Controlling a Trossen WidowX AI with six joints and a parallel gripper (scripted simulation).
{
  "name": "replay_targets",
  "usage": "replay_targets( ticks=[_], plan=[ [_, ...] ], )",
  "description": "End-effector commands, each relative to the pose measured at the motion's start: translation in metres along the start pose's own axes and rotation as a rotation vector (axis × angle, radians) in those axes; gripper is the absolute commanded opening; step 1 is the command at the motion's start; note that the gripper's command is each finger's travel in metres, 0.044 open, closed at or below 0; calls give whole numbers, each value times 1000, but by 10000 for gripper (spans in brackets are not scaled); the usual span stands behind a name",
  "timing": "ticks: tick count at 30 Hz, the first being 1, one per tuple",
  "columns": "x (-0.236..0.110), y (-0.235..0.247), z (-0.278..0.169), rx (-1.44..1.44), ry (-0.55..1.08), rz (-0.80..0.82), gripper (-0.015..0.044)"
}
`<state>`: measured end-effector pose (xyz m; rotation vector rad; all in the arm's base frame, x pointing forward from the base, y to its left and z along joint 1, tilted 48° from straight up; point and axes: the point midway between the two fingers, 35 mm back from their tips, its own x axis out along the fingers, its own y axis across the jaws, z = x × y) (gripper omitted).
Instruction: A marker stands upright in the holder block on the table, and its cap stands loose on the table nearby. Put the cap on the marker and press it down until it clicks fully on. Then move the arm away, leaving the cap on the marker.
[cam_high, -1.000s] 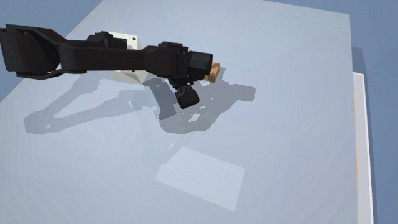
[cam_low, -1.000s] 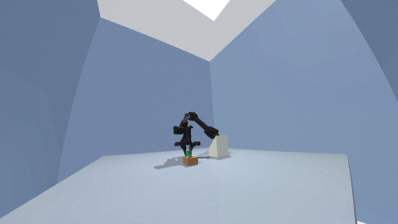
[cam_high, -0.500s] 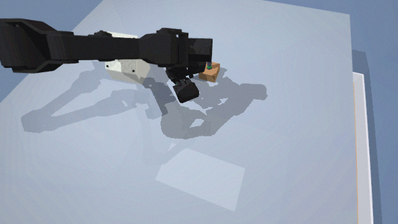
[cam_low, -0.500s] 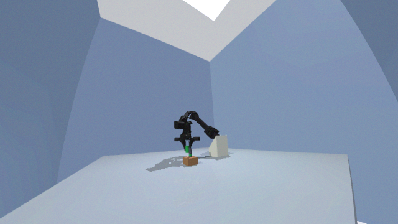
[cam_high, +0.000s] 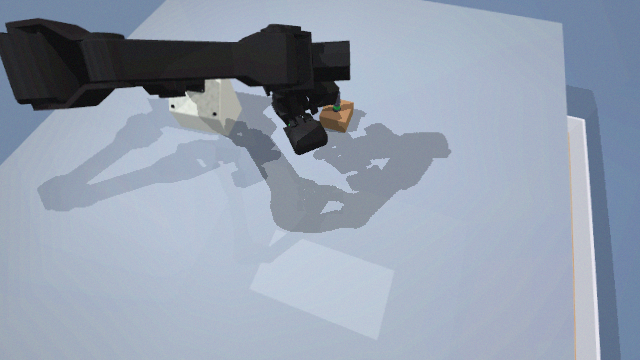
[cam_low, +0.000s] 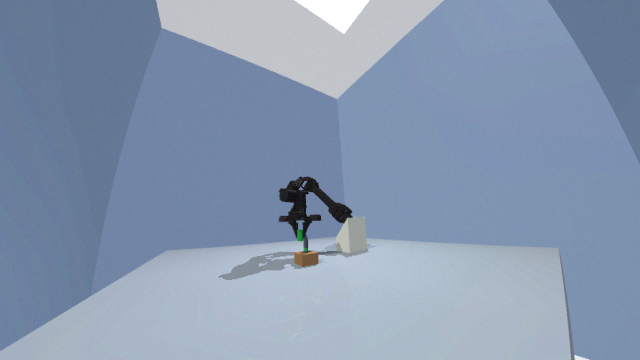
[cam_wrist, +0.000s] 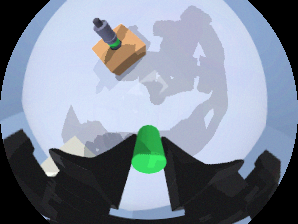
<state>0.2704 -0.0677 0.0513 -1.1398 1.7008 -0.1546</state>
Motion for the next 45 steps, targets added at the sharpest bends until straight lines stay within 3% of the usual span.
replay_targets(
  ticks=[1,45],
  plan=[
    [-5,1,11,6,-8,5,0],
    [-56,64,123,11,-7,4,0]
  ],
)
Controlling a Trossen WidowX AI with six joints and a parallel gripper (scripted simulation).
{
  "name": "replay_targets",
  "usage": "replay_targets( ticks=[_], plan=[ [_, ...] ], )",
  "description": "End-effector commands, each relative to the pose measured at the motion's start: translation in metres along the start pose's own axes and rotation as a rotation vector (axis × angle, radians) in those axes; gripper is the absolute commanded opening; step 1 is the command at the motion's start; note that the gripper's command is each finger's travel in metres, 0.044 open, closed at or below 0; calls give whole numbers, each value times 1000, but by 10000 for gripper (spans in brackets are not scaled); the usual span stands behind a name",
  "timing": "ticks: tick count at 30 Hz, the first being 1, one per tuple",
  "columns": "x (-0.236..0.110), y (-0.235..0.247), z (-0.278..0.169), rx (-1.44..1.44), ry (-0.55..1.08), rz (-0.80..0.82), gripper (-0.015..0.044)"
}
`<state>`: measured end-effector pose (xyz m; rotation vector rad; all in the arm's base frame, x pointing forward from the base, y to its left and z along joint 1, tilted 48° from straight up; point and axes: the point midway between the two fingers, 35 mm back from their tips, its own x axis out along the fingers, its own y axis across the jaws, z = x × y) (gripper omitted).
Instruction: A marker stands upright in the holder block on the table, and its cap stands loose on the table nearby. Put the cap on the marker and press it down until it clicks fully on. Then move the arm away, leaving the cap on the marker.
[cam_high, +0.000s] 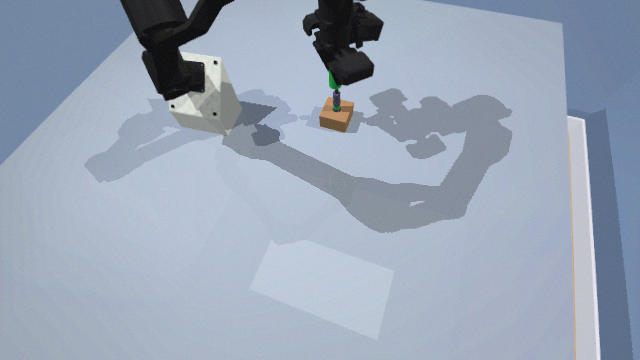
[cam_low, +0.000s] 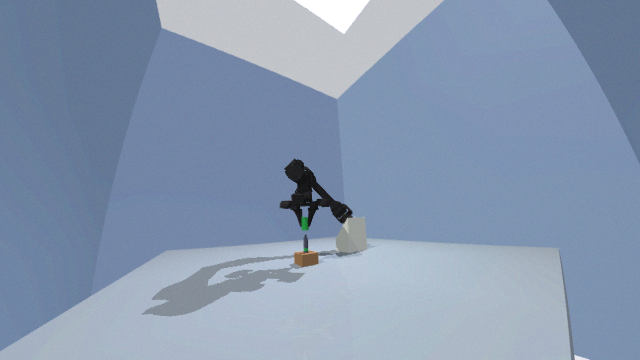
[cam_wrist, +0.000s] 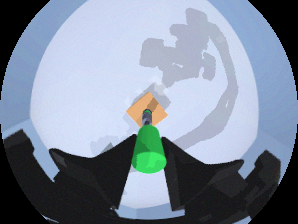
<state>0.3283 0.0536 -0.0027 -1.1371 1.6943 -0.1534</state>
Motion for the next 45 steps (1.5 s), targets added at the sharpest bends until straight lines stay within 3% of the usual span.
replay_targets(
  ticks=[1,45],
  plan=[
    [-2,3,4,8,-1,4,0],
    [60,6,4,8,1,2,0]
  ],
)
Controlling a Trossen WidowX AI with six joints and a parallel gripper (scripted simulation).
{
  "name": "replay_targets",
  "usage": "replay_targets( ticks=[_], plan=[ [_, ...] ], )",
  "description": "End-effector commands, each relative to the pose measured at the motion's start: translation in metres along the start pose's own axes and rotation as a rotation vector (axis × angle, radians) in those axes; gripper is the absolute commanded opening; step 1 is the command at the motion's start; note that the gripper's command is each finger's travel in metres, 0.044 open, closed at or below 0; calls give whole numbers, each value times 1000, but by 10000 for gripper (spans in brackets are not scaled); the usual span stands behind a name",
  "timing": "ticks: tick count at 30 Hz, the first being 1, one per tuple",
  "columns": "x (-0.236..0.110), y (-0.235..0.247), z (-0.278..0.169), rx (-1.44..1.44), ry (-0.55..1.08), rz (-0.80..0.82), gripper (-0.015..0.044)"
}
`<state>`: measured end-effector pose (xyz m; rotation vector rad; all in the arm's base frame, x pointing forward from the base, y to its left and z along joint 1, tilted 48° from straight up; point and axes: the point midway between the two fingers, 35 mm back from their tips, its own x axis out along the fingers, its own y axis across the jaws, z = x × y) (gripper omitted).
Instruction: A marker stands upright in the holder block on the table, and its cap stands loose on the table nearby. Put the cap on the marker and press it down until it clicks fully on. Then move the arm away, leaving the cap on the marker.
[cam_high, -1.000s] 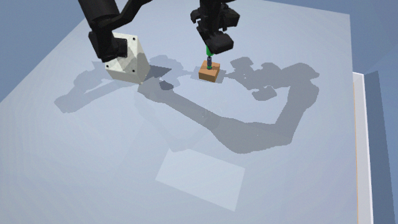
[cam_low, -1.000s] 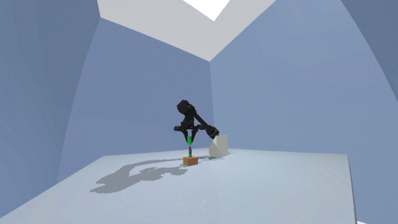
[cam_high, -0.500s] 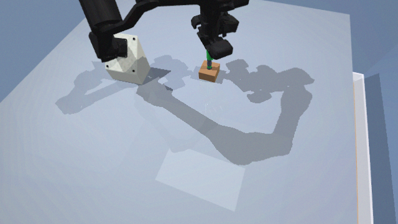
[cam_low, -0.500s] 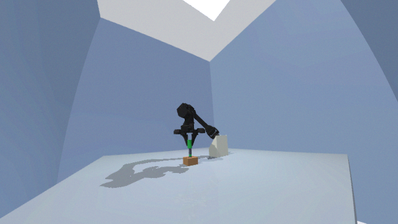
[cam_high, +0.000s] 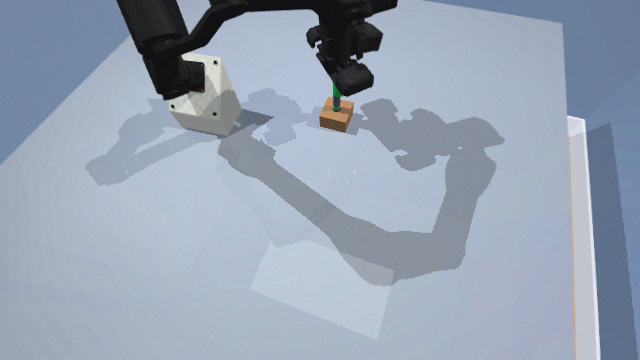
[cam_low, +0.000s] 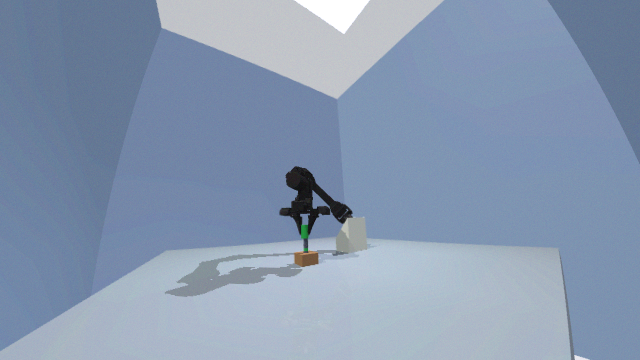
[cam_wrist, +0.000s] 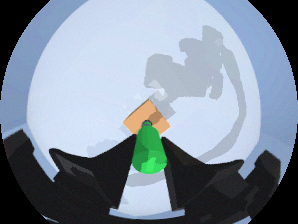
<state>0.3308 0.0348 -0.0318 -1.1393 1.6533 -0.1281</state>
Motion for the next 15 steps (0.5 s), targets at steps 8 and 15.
replay_targets(
  ticks=[8,15],
  plan=[
    [28,1,-5,11,45,7,0],
    [28,2,-5,11,45,7,0]
  ],
)
